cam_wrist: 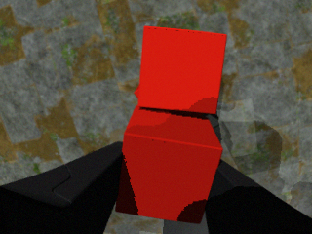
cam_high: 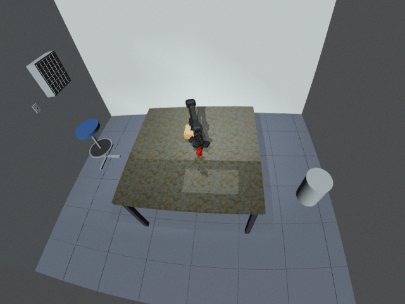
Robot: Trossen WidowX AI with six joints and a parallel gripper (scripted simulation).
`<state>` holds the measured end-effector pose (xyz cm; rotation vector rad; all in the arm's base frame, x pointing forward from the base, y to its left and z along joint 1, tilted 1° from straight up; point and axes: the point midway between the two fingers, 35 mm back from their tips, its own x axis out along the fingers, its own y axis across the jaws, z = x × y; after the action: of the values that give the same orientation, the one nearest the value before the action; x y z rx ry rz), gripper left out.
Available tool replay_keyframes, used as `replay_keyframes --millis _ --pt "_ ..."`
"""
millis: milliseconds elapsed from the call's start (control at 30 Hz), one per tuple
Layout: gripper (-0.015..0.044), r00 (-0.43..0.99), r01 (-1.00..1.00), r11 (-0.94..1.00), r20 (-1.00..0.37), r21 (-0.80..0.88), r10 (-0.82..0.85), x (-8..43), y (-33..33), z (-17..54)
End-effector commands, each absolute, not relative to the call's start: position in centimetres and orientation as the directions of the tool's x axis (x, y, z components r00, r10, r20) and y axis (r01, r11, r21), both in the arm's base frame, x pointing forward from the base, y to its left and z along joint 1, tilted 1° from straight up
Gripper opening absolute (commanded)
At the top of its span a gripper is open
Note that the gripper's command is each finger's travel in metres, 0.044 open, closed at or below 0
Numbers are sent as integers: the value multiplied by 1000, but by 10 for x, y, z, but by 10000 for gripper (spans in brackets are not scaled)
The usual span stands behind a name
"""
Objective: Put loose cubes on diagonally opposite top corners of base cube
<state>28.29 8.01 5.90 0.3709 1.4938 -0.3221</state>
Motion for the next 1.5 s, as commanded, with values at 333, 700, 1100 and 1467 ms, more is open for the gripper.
replay_keyframes --millis 333,700,1100,1467 --pt "105 38 428 903 -999 30 15 281 80 36" --pt "105 38 428 903 -999 30 15 281 80 35" --pt "105 38 428 903 -999 30 15 281 80 35" --pt "184 38 428 903 -999 30 15 281 80 35"
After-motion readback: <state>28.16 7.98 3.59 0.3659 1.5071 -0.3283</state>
